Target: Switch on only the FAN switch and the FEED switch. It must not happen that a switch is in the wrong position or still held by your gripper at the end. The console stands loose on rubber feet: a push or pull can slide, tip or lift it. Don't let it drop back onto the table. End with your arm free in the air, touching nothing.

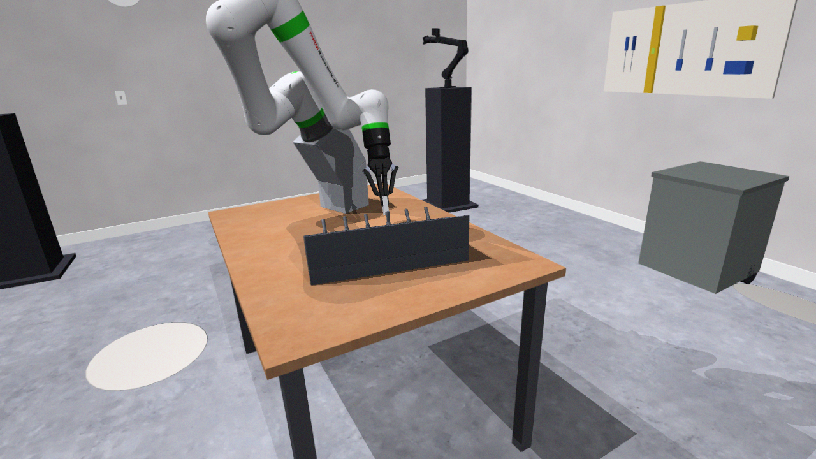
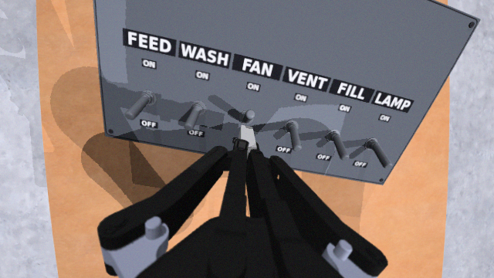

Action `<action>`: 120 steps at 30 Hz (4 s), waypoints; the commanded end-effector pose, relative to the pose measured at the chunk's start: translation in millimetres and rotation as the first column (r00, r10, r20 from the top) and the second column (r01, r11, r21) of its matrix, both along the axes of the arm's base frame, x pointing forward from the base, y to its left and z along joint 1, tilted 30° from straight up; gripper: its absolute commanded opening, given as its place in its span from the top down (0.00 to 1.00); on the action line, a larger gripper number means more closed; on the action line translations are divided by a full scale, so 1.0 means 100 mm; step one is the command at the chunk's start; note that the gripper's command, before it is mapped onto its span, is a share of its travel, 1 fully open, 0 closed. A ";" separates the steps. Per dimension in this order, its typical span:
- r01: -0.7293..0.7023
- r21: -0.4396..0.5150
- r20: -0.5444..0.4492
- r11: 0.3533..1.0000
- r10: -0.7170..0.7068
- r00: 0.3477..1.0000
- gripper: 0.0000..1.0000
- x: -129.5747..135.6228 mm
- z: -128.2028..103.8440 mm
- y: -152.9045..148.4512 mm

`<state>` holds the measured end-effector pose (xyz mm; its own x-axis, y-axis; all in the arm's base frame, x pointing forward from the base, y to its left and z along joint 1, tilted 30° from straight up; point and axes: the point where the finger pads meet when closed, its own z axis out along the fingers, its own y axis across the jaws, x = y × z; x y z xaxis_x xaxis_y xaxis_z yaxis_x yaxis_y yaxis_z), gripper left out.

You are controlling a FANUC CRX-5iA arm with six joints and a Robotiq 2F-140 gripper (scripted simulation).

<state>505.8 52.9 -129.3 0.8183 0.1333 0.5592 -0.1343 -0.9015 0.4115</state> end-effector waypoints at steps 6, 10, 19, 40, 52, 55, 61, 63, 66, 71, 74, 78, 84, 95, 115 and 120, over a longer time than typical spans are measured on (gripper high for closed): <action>0.000 0.000 0.000 1.000 0.000 1.000 1.00 0.01 0.01 0.00; 0.000 0.000 0.000 1.000 0.000 1.000 1.00 0.02 0.01 0.00; 0.000 0.000 0.000 1.000 0.000 1.000 1.00 0.02 0.01 0.00; 0.000 0.000 0.000 1.000 0.000 1.000 1.00 -0.08 -0.06 -0.01; 0.000 0.000 0.000 1.000 0.000 1.000 1.00 -0.23 0.13 0.09; 0.000 0.000 0.000 1.000 0.000 1.000 1.00 -0.33 0.26 0.17; 0.000 0.000 0.000 1.000 0.000 1.000 1.00 -0.53 0.52 0.32; 0.000 0.000 0.000 1.000 0.000 1.000 1.00 -0.58 0.58 0.35; 0.000 0.000 0.000 1.000 0.000 1.000 1.00 -0.60 0.61 0.37; 0.000 0.000 0.000 1.000 0.000 1.000 1.00 -0.66 0.68 0.41; 0.000 0.000 0.000 1.000 0.000 1.000 1.00 -0.66 0.69 0.41; 0.000 0.002 -0.001 1.000 0.000 1.000 1.00 -0.61 0.56 0.68; 0.000 0.003 -0.002 1.000 0.000 1.000 1.00 -0.60 0.28 1.18; 0.000 0.000 0.000 1.000 0.000 1.000 1.00 -0.68 -0.05 1.67; 0.000 0.000 0.000 1.000 0.000 1.000 1.00 -0.68 -0.05 1.67; 0.000 0.000 0.000 1.000 0.000 1.000 1.00 -0.68 -0.05 1.67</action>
<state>437.9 220.1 -134.6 0.8183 0.1333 0.5591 -0.1343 -0.9015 0.4115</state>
